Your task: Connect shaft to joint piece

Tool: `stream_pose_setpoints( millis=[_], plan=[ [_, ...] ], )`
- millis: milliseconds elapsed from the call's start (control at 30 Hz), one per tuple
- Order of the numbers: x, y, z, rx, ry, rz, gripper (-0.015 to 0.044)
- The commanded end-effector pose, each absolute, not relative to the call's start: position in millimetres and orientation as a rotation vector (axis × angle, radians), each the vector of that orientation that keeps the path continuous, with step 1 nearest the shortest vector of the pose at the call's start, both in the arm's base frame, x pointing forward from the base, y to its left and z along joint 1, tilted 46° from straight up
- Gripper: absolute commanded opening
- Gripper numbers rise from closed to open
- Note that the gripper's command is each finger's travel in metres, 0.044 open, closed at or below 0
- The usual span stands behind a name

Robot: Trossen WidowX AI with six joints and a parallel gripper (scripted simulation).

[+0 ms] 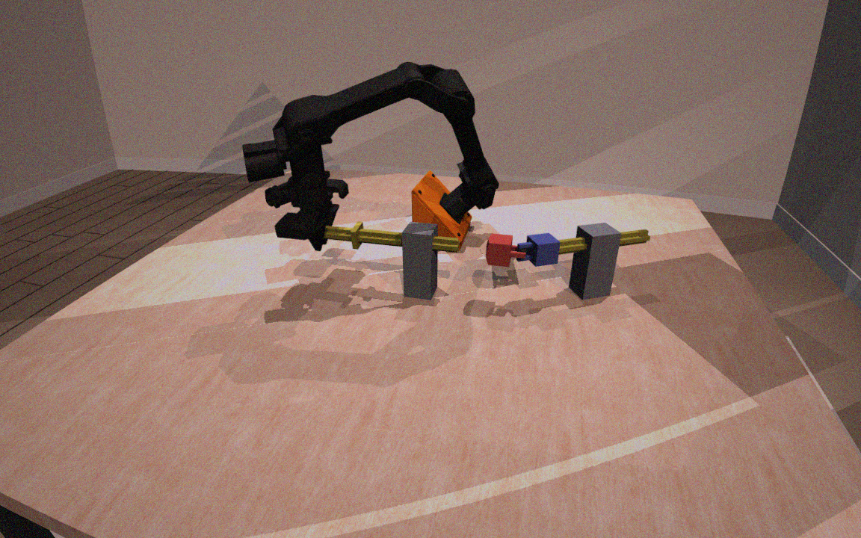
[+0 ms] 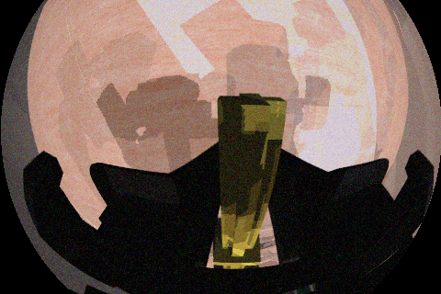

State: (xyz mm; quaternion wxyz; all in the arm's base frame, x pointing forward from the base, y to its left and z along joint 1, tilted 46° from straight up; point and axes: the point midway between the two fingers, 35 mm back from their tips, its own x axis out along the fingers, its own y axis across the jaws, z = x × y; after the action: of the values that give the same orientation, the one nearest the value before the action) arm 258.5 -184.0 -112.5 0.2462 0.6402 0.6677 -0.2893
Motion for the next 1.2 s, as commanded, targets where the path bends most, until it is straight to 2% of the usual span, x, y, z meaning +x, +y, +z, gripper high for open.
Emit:
stream_pose_setpoints(
  millis=[0, 133, 367, 400, 1167],
  plan=[
    [258.5, -184.0, -112.5, 1.747, 1.821, -0.789, 0.0067],
    [258.5, -184.0, -112.5, 1.747, 1.821, -0.789, 0.0067],
    [258.5, -184.0, -112.5, 1.747, 1.821, -0.789, 0.0020],
    [258.5, -184.0, -112.5, 1.747, 1.821, -0.789, 0.0000],
    [259.8, -164.5, -93.5, 1.834, 1.710, -0.747, 0.0000]
  ],
)
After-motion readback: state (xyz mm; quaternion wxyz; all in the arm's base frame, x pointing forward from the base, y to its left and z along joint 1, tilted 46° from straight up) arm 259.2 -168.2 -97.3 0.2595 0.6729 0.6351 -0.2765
